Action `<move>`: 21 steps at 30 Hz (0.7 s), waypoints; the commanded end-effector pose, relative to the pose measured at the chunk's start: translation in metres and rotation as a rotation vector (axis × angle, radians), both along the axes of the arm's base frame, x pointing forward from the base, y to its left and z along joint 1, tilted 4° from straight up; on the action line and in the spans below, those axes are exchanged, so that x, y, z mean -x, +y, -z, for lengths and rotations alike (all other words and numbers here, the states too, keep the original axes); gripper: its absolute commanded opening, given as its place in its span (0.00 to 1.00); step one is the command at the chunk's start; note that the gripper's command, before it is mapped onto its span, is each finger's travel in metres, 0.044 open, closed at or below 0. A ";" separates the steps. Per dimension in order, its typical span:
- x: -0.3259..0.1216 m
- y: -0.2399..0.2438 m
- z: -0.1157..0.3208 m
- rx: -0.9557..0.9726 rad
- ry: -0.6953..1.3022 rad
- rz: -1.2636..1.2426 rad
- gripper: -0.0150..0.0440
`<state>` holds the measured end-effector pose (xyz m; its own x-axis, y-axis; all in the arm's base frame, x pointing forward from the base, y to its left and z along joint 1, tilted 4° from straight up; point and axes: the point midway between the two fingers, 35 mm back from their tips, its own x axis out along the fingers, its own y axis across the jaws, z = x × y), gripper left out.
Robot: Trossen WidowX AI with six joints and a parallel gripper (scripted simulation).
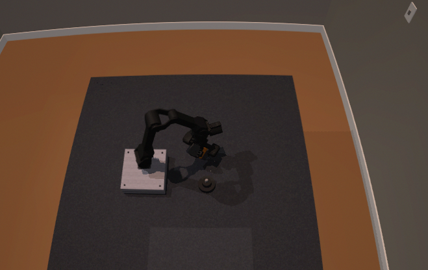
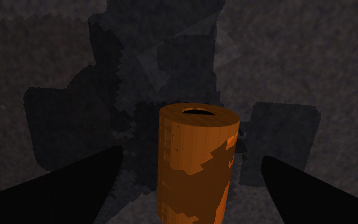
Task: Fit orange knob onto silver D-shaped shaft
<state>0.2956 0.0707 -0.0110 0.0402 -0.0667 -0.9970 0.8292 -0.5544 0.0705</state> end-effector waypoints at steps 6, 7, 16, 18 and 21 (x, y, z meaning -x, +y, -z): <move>-0.001 0.003 -0.030 0.000 -0.001 0.000 1.00; 0.000 0.003 -0.047 -0.001 0.000 0.000 1.00; 0.002 0.004 -0.060 -0.001 0.000 0.000 1.00; 0.002 0.004 -0.060 -0.001 0.000 0.000 1.00; 0.002 0.004 -0.060 0.000 0.001 -0.016 1.00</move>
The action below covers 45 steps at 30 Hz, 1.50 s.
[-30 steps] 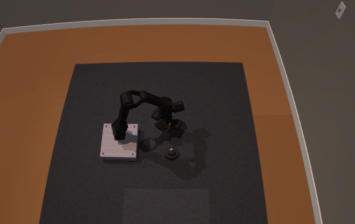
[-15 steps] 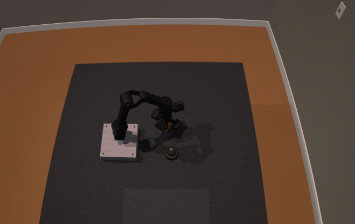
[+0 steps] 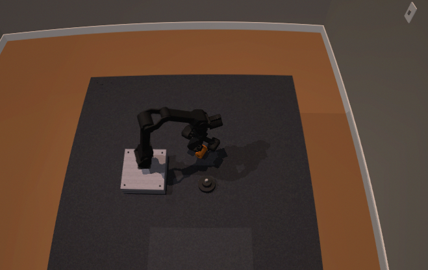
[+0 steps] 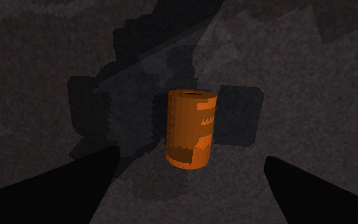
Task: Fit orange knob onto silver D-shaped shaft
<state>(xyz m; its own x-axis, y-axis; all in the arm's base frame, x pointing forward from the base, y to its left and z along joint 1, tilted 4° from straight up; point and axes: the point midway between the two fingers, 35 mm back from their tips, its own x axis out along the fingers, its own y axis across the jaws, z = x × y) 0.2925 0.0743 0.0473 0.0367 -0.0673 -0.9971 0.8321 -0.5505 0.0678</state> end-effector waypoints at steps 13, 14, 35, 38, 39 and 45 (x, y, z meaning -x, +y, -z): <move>-0.004 0.005 -0.005 0.045 0.076 -1.216 1.00; -0.004 0.006 -0.005 0.048 0.082 -1.314 1.00; -0.006 0.011 -0.008 0.102 0.168 -2.632 1.00; -0.007 0.012 -0.009 0.110 0.178 -2.795 1.00; -0.007 0.012 -0.009 0.112 0.182 -2.849 1.00; -0.008 0.012 -0.009 0.124 0.200 -3.121 1.00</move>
